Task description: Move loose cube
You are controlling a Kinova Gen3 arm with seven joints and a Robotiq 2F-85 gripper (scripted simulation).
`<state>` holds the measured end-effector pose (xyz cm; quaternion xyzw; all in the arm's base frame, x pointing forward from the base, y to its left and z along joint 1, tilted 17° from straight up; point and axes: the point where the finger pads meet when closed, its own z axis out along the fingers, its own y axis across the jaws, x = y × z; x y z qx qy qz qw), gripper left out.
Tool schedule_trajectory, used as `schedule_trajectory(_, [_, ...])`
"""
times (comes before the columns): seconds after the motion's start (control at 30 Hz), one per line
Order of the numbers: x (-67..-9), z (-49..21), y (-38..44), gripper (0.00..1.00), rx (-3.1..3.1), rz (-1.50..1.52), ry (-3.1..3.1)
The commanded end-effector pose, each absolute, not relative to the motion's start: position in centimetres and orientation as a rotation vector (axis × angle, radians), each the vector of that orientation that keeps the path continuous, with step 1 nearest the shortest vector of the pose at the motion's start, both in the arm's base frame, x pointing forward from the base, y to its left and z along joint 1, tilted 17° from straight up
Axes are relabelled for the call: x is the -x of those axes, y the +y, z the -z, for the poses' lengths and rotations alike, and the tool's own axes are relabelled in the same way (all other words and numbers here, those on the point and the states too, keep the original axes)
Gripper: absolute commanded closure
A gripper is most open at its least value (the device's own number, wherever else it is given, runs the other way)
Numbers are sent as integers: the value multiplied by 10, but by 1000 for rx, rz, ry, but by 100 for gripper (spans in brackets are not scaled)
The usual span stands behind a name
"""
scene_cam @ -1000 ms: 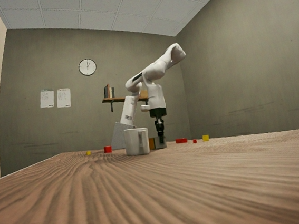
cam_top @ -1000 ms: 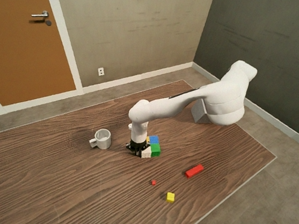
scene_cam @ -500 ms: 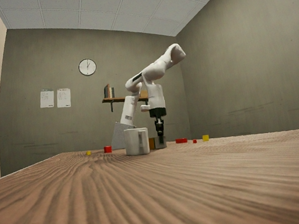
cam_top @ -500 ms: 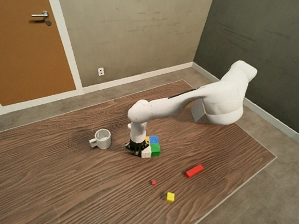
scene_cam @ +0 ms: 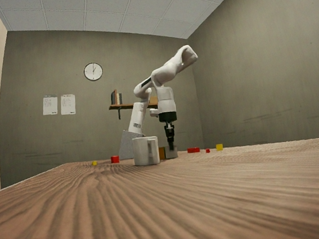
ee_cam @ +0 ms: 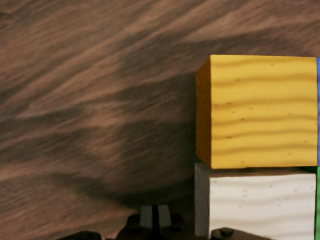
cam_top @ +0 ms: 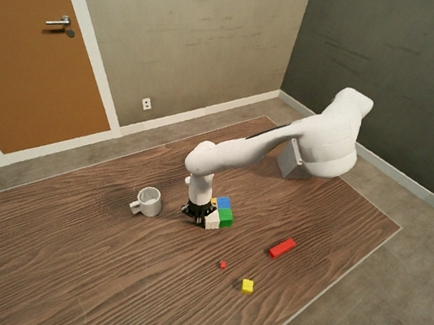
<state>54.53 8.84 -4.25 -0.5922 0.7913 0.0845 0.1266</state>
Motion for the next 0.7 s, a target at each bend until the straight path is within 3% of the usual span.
schedule_trajectory(0.0, [-544, 32, 84, 90, 1709, -251, 2313])
schedule_trajectory(0.67, [-539, -16, 70, 90, 1709, -252, 2312])
